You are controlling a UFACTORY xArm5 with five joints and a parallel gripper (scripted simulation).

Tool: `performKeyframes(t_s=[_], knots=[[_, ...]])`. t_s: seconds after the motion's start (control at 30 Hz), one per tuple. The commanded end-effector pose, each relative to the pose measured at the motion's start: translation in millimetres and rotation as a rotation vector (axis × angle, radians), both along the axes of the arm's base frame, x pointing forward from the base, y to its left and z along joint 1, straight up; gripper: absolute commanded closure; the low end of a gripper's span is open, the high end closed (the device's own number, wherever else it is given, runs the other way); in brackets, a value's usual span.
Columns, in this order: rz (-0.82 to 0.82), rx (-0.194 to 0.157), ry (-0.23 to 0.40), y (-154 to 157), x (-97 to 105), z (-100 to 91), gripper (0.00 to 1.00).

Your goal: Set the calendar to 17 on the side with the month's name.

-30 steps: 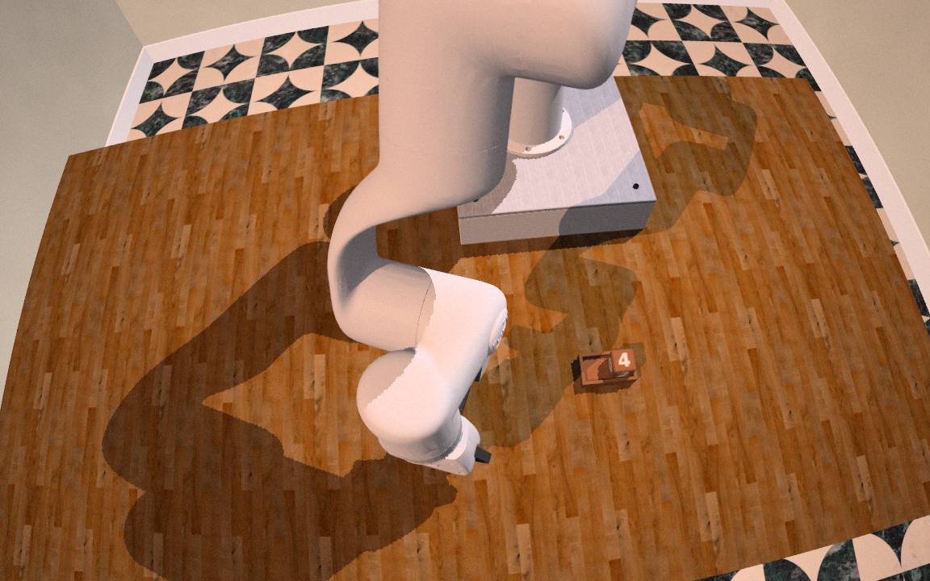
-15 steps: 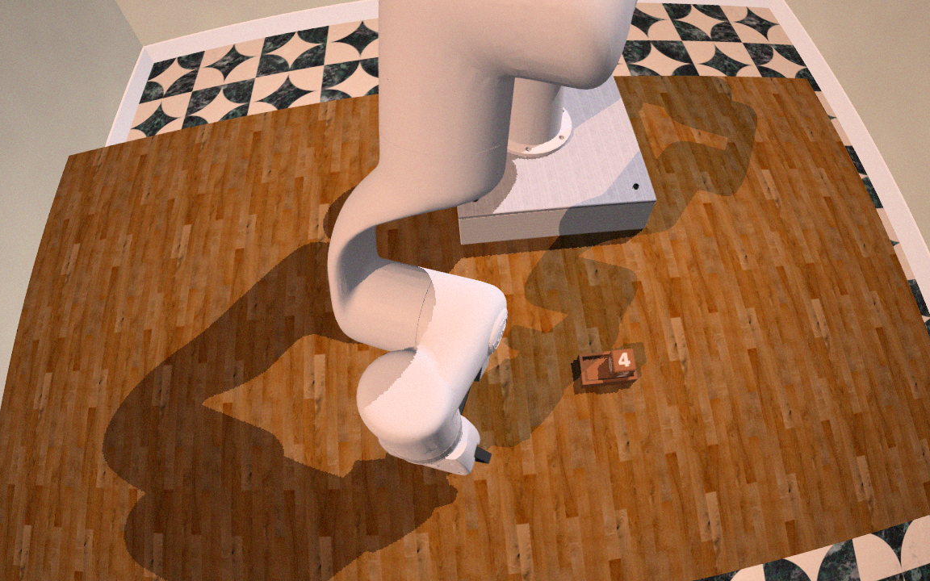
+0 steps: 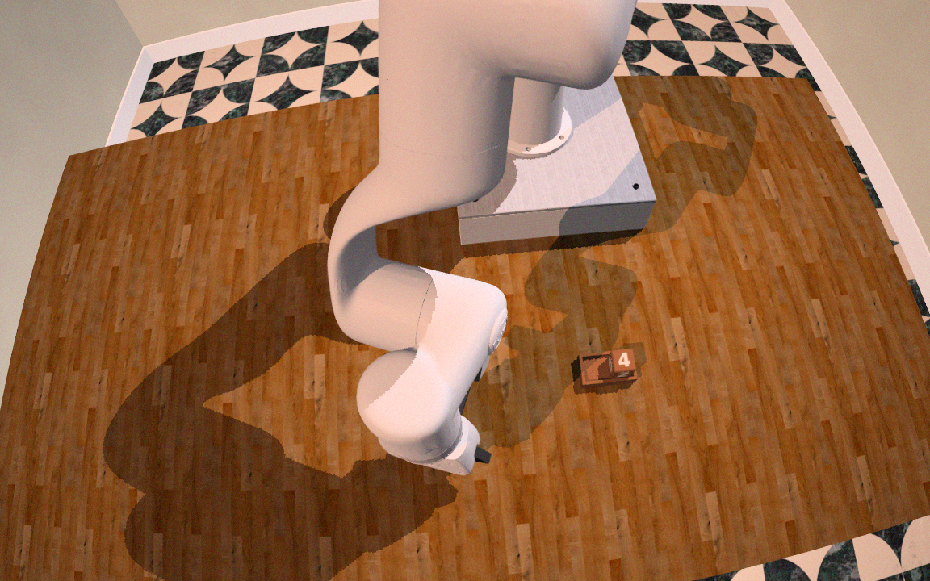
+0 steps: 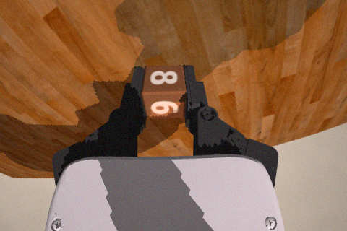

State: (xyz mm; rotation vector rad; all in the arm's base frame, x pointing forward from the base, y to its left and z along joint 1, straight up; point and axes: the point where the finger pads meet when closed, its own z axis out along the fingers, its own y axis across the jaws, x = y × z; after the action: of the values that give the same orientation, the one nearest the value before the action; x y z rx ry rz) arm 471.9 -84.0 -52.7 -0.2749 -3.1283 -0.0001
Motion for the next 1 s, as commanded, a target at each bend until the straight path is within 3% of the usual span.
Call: performKeyframes(t_s=[0.0,0.77,0.97], knots=[[0.0,-0.001,-0.004,-0.2,1.5,1.3,0.73],[0.0,-0.001,-0.004,-0.2,1.5,1.3,0.73],[0.0,-0.001,-0.004,-0.2,1.5,1.3,0.65]])
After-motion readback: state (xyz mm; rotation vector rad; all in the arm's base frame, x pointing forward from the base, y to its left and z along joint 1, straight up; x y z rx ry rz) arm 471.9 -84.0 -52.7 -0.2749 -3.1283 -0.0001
